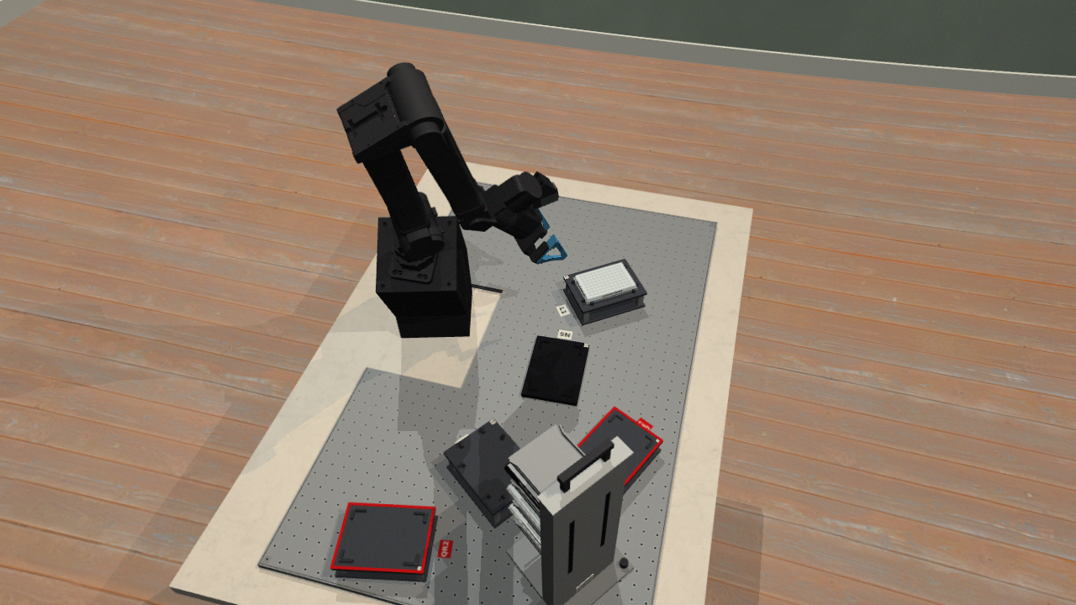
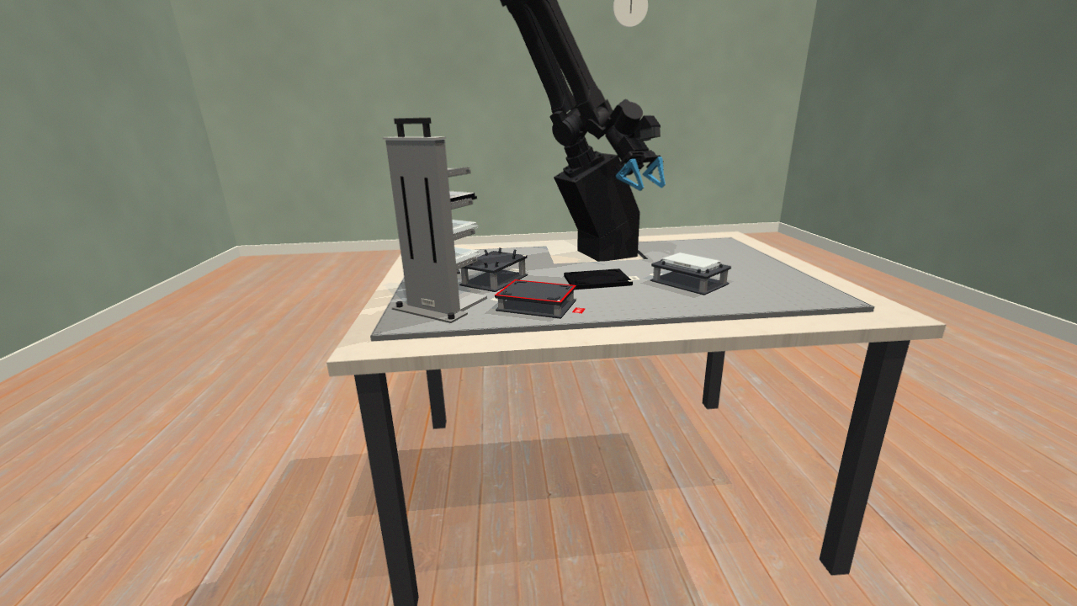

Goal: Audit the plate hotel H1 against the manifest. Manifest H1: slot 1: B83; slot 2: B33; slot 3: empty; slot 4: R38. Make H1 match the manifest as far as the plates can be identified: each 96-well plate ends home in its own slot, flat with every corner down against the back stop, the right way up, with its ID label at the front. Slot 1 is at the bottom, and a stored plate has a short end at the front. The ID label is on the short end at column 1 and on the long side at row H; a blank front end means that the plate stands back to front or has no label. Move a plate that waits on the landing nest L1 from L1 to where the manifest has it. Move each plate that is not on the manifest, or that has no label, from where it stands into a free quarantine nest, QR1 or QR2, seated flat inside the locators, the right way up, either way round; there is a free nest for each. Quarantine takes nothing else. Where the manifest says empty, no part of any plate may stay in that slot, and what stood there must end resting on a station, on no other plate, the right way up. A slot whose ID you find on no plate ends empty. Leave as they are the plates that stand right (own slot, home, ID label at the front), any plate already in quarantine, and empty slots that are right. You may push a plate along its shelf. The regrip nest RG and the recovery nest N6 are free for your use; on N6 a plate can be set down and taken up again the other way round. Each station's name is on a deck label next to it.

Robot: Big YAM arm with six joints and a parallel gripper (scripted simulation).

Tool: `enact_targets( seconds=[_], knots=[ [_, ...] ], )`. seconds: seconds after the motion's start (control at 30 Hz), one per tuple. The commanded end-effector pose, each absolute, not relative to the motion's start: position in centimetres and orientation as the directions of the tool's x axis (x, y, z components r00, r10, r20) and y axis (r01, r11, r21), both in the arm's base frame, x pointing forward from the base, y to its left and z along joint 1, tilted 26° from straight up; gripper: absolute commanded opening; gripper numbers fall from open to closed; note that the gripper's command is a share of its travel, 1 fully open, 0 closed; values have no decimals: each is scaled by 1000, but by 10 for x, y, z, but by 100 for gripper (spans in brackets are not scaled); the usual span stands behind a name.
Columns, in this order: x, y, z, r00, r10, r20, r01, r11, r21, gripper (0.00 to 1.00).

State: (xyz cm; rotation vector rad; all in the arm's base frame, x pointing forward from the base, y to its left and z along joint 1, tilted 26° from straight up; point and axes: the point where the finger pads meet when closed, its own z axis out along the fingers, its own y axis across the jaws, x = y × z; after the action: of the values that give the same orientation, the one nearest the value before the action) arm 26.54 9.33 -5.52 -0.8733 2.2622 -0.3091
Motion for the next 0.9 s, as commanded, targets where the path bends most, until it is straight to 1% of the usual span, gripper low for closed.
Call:
enact_targets(
  seconds=[0.0,0.07,0.17,0.87],
  knots=[
    [272,115,-53,-530,-630,-567,-485,774,-408,100],
    [261,107,-61,-540,-638,-549,-496,768,-405,100],
    [268,98,-69,-553,-622,-555,-474,782,-404,100],
    [272,69,-127,-543,-641,-543,-486,767,-419,100]
  ],
)
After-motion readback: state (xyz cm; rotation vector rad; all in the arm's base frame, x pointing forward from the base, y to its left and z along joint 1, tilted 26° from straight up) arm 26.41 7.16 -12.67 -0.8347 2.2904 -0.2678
